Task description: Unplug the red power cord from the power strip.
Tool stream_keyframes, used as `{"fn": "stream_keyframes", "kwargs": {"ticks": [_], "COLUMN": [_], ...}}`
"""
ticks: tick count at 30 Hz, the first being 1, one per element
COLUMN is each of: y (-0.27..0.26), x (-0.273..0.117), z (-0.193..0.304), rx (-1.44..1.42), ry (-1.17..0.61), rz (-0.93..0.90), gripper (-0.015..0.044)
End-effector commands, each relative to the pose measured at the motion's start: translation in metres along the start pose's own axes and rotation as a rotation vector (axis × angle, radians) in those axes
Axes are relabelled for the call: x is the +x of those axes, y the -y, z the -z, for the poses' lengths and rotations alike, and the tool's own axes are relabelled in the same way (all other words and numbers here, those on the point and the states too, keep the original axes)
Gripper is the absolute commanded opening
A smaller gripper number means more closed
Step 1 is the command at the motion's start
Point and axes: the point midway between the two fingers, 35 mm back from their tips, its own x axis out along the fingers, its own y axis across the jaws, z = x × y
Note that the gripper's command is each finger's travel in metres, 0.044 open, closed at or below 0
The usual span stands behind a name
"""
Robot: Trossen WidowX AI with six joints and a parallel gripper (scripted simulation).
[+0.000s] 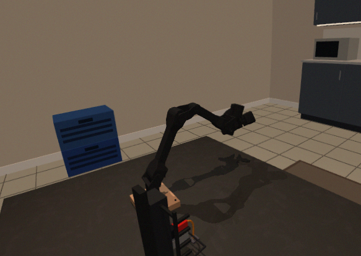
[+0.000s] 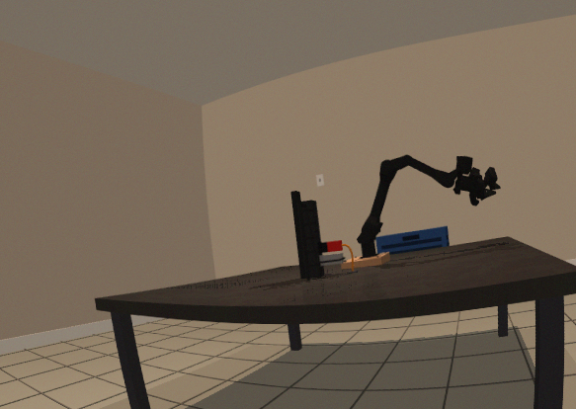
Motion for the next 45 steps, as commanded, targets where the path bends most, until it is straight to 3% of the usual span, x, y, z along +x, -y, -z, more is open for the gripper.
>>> {"fn": "stream_keyframes", "kwargs": {"ticks": [1, 10, 19, 27, 35, 40, 45], "y": [0.041, 0.093, 0.091, 0.043, -0.041, -0.103, -0.12], "x": [-0.044, -0.166, -0.313, -0.442, -0.549, -0.595, -0.604], "z": [0.038, 0.131, 0.197, 0.224, 0.213, 0.187, 0.178], "rx": [0.005, 0.067, 0.187, 0.34, 0.557, 0.714, 0.758], "ry": [-0.142, -0.503, -0.862, -1.146, -1.353, -1.417, -1.424], "rz": [0.09, 0.221, 0.273, 0.227, 0.099, -0.013, -0.045], "gripper": [0.016, 0.016, 0.016, 0.016, 0.016, 0.016, 0.016]}}
